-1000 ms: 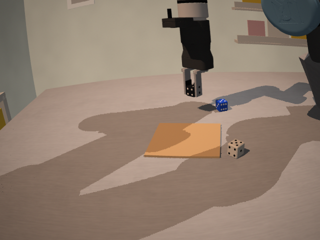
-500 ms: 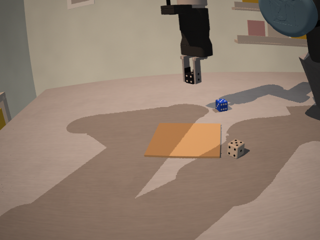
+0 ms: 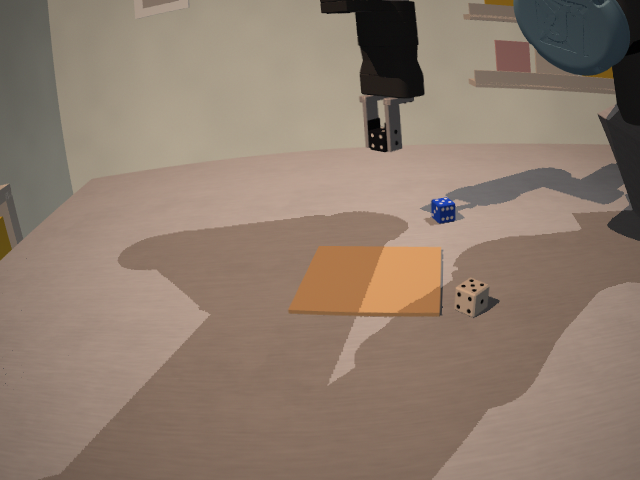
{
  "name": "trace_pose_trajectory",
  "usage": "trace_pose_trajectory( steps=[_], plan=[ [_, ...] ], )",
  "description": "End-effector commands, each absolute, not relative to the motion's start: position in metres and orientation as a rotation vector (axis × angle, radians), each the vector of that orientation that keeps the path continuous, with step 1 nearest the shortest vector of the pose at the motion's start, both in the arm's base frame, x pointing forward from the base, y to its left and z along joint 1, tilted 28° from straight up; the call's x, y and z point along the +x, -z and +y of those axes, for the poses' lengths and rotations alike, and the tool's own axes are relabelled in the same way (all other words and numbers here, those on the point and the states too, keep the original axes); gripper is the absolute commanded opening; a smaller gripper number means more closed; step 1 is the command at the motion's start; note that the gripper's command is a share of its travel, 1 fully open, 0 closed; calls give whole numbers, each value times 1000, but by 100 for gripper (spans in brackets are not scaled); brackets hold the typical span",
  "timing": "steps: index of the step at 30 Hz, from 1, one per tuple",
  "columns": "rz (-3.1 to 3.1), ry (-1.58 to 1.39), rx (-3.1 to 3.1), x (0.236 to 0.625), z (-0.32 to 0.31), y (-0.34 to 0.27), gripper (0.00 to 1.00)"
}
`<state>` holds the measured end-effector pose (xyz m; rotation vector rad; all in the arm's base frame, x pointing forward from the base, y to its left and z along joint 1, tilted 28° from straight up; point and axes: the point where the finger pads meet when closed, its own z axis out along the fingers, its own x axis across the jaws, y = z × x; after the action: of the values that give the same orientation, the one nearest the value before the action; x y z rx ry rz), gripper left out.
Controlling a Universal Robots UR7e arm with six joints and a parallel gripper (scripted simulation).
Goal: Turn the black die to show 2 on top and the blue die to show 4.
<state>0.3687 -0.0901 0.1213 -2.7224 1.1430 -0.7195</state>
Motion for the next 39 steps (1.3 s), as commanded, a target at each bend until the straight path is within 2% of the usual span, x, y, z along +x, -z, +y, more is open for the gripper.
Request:
trace_pose_trajectory(
  steps=[1,24,39],
  plan=[
    [1143,720,-2722,368,-90,-123,49],
    [1160,716,-2713,368,-87,-124,49],
    [1389,668,-2570,373,-45,-119,49]
  ],
)
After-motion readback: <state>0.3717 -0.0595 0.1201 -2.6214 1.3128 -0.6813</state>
